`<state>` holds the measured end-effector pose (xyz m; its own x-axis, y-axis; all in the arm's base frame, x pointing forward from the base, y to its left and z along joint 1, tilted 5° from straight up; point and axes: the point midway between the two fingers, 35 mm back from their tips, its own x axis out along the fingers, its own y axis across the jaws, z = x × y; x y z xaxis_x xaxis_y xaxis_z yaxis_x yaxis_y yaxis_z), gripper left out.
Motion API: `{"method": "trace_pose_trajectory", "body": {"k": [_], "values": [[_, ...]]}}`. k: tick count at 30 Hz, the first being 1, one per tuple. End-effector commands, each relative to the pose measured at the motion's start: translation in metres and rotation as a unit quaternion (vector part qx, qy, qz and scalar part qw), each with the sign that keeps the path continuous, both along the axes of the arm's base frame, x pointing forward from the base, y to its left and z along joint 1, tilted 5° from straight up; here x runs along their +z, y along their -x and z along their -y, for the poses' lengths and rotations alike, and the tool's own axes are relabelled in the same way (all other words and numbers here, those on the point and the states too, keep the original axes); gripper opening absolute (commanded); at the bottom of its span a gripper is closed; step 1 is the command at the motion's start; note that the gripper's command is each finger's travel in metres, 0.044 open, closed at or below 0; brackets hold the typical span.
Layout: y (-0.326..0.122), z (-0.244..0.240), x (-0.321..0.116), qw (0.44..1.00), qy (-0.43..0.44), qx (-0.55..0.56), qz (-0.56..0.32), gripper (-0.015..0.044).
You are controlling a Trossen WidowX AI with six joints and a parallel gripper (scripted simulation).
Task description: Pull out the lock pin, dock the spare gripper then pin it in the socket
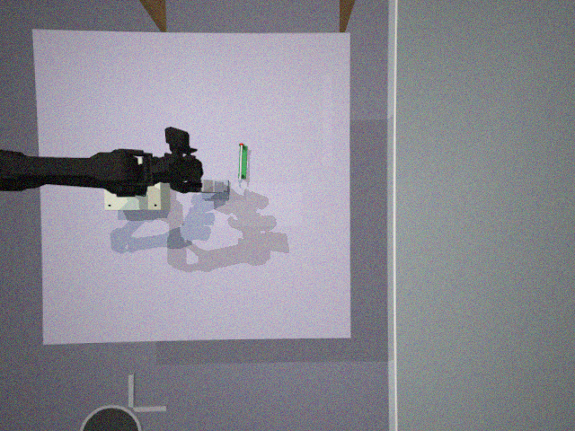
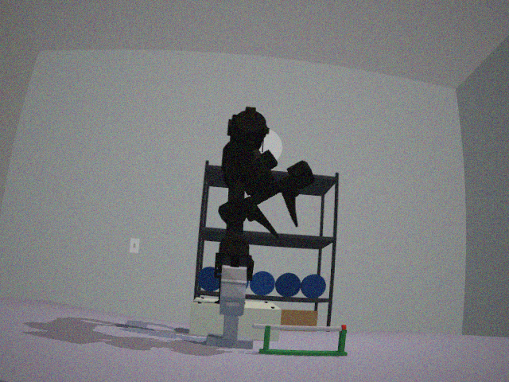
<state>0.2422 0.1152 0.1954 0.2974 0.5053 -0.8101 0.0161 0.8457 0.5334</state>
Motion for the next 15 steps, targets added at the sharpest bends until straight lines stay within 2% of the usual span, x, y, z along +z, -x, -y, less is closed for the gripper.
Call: {"method": "trace_pose_trajectory", "body": {"k": [1,8,15], "values": [[-0.058,-0.019,-0.016,0.912,0.245,0.323,0.067,0.018],[-0.082,-0.034,-0.028,0.808,0.33,0.483,0.078,0.018],[-0.104,-0.051,-0.044,0.664,0.39,0.634,0.074,0.018]]}}
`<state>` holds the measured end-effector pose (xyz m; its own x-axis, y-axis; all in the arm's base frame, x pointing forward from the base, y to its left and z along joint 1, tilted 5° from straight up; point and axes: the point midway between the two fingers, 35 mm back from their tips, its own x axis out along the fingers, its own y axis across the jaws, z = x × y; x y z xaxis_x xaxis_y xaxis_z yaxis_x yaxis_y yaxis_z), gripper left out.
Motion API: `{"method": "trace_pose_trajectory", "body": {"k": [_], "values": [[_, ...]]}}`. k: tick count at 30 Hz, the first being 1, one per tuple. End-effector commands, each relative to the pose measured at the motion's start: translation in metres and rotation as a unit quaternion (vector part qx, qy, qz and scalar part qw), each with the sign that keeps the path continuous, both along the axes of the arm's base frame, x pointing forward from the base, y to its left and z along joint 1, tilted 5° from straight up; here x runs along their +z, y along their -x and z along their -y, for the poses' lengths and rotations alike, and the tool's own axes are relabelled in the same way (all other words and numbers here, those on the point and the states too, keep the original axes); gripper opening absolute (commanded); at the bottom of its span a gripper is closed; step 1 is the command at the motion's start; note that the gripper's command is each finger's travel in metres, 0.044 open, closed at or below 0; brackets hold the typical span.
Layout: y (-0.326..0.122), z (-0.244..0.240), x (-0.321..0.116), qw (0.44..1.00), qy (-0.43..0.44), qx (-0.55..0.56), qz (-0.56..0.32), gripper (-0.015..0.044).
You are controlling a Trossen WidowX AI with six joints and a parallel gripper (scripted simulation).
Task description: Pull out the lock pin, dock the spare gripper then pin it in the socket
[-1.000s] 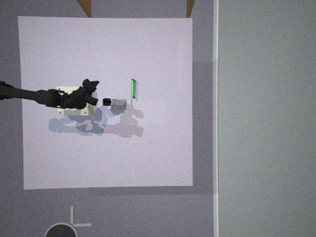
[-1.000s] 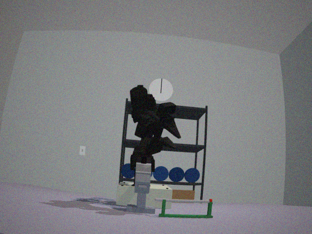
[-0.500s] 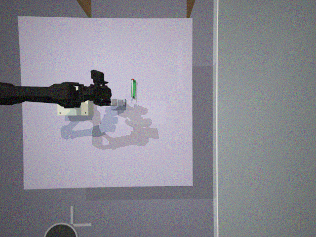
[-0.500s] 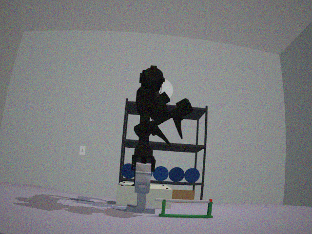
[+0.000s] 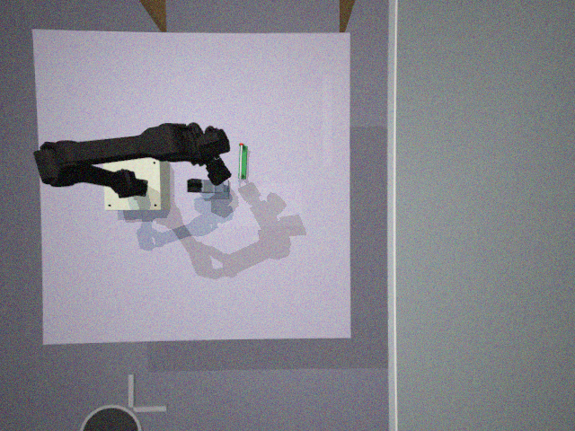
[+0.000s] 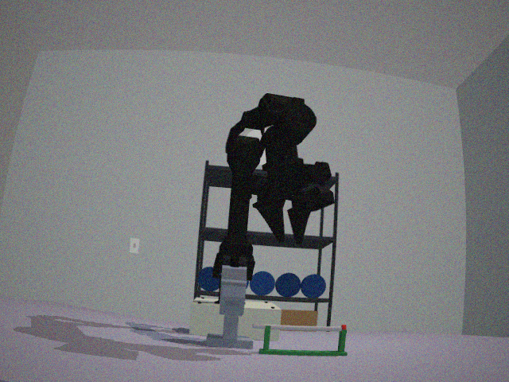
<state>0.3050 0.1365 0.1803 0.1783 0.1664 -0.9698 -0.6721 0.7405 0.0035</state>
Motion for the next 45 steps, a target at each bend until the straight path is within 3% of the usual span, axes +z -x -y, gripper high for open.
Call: {"method": "trace_pose_trajectory", "body": {"k": [1,5,24,37,45], "values": [[-0.045,-0.031,-0.031,0.917,0.206,0.34,-0.016,0.018],[-0.058,-0.038,-0.04,0.869,0.252,0.425,-0.029,0.018],[-0.059,-0.039,-0.043,0.867,0.253,0.428,-0.03,0.018],[-0.063,-0.041,-0.112,0.867,0.253,0.428,-0.03,0.018],[-0.064,-0.042,-0.121,0.867,0.253,0.428,-0.03,0.018]]}}
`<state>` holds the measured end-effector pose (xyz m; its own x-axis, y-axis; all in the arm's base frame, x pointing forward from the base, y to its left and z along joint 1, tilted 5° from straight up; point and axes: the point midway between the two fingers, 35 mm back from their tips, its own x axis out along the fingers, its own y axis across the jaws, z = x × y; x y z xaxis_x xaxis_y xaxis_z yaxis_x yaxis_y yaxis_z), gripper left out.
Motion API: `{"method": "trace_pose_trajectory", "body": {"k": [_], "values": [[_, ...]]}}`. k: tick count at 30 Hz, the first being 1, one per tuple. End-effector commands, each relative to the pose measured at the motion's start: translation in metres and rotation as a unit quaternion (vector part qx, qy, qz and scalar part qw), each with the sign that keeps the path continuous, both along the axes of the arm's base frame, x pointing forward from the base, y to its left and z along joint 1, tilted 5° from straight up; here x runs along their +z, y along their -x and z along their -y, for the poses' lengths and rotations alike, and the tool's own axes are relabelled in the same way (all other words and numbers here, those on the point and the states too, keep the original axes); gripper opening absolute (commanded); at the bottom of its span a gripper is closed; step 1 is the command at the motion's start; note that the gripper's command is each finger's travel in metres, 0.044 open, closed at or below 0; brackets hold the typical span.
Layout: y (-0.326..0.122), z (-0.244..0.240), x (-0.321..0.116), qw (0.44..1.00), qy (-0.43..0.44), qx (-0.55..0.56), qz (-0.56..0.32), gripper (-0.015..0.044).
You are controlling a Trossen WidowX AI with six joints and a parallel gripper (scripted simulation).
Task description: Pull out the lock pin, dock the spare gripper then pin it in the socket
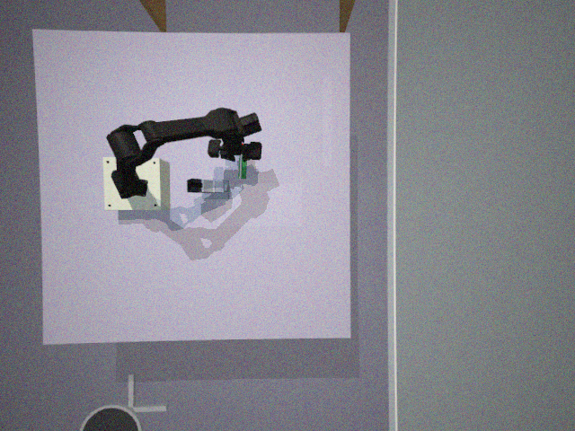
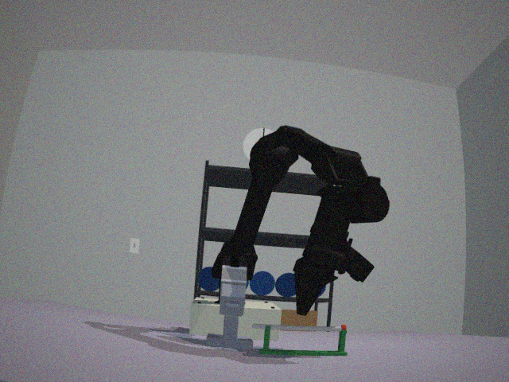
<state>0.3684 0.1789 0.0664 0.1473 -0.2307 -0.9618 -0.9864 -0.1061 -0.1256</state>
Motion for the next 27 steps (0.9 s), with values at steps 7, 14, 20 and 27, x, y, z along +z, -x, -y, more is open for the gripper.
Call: {"method": "trace_pose_trajectory", "body": {"k": [7,14,20,27], "values": [[-0.002,0.0,-0.019,1.0,0.003,0.003,-0.001,0.018],[-0.004,0.0,-0.03,1.0,0.003,0.003,-0.001,0.018],[-0.005,0.0,-0.04,1.0,0.003,0.003,-0.001,0.018],[-0.006,0.0,-0.052,1.0,0.004,0.003,-0.001,0.018]]}}
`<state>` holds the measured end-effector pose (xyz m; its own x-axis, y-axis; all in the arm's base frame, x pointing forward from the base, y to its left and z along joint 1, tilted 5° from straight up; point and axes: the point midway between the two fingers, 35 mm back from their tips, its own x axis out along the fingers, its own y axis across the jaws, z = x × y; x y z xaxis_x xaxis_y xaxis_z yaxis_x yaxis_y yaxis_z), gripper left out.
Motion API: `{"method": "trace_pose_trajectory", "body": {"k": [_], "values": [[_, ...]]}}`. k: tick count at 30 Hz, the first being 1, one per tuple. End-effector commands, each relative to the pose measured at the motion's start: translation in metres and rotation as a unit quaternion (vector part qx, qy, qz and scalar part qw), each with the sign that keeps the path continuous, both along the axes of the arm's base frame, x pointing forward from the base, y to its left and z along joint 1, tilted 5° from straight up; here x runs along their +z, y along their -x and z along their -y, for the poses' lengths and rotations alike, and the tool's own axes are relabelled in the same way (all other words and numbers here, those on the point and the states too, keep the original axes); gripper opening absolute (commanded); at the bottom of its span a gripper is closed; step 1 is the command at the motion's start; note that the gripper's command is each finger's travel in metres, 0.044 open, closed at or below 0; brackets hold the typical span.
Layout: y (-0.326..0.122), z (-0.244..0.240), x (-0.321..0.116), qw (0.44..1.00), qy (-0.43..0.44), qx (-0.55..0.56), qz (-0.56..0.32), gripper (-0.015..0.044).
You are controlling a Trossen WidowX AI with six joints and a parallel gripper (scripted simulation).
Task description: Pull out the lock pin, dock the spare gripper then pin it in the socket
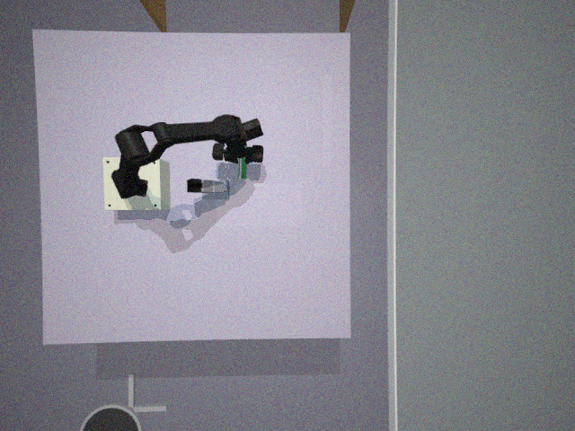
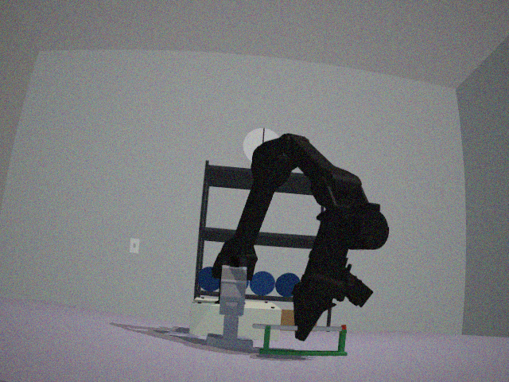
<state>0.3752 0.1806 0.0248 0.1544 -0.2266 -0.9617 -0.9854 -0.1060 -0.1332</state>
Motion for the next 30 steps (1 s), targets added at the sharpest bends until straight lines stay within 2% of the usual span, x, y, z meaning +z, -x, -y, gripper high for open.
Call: {"method": "trace_pose_trajectory", "body": {"k": [1,13,20,30], "values": [[0.0007,0.0019,-0.0117,1.0,0.006,0.003,-0.005,0.018],[0.0005,0.002,-0.0141,1.0,0.006,0.003,-0.005,0.018],[0.0005,0.002,-0.0141,1.0,0.006,0.003,-0.005,0.0],[0.0007,0.002,-0.0142,1.0,0.006,0.003,-0.005,0.0]]}}
